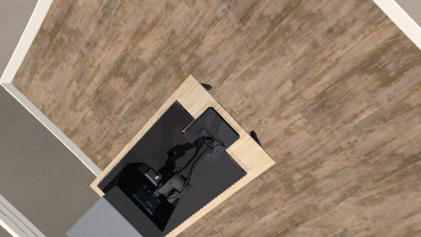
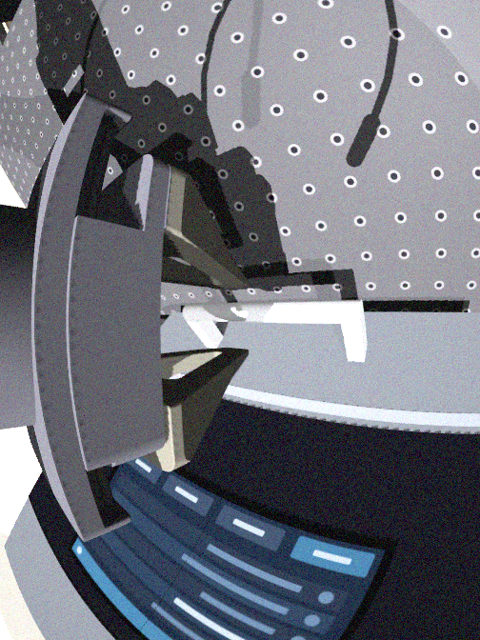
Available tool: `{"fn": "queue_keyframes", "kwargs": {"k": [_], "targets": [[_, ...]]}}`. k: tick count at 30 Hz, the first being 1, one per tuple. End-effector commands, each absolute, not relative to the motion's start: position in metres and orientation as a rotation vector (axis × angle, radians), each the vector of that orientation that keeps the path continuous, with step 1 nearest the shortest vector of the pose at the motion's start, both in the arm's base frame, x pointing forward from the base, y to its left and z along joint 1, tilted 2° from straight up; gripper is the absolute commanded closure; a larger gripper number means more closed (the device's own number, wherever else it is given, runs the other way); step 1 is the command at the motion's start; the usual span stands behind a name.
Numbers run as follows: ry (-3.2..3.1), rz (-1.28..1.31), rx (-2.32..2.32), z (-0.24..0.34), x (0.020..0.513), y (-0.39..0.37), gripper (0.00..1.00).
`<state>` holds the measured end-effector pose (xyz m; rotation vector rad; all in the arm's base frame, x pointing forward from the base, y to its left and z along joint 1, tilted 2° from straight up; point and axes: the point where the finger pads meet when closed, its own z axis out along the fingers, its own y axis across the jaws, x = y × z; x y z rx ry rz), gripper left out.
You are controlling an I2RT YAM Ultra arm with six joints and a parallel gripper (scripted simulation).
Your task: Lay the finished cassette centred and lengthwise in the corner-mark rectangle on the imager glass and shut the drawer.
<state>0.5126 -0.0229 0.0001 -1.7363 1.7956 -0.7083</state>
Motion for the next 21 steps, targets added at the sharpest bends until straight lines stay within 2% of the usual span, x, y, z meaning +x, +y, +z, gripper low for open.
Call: {"fn": "queue_keyframes", "kwargs": {"k": [1,21], "targets": [[1.806,-0.686,-1.735,0.006,0.504,-0.024,0.65],[1.807,-0.689,-1.737,0.023,0.487,-0.026,0.65]]}}
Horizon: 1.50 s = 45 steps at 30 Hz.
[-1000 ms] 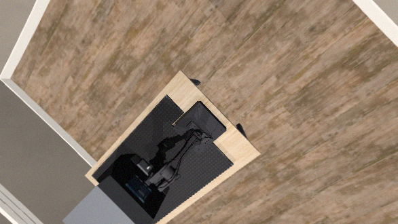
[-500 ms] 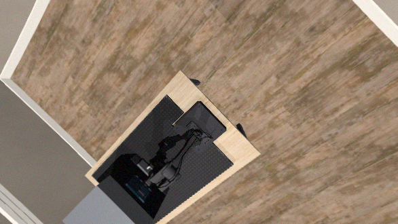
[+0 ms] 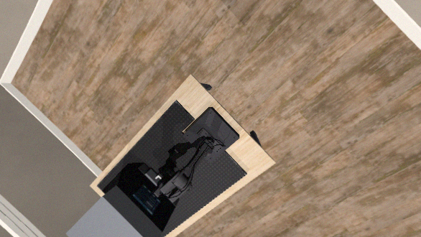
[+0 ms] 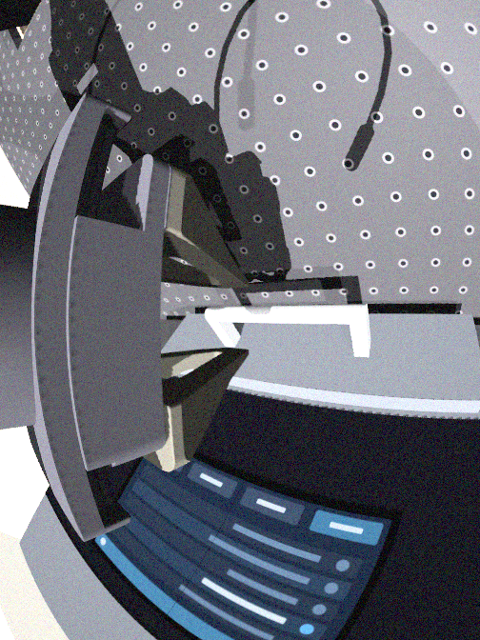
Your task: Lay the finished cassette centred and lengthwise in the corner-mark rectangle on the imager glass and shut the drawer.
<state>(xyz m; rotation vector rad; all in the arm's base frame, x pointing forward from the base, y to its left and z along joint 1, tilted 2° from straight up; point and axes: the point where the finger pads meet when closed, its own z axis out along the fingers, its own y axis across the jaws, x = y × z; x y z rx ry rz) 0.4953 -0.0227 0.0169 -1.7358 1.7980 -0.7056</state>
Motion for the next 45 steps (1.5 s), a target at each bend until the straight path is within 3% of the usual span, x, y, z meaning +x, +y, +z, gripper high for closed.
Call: {"fn": "queue_keyframes", "kwargs": {"k": [1,45], "targets": [[1.805,-0.689,-1.739,0.0239,0.4858,-0.0252,0.65],[1.813,-0.682,-1.741,0.0276,0.4783,-0.0265,0.65]]}}
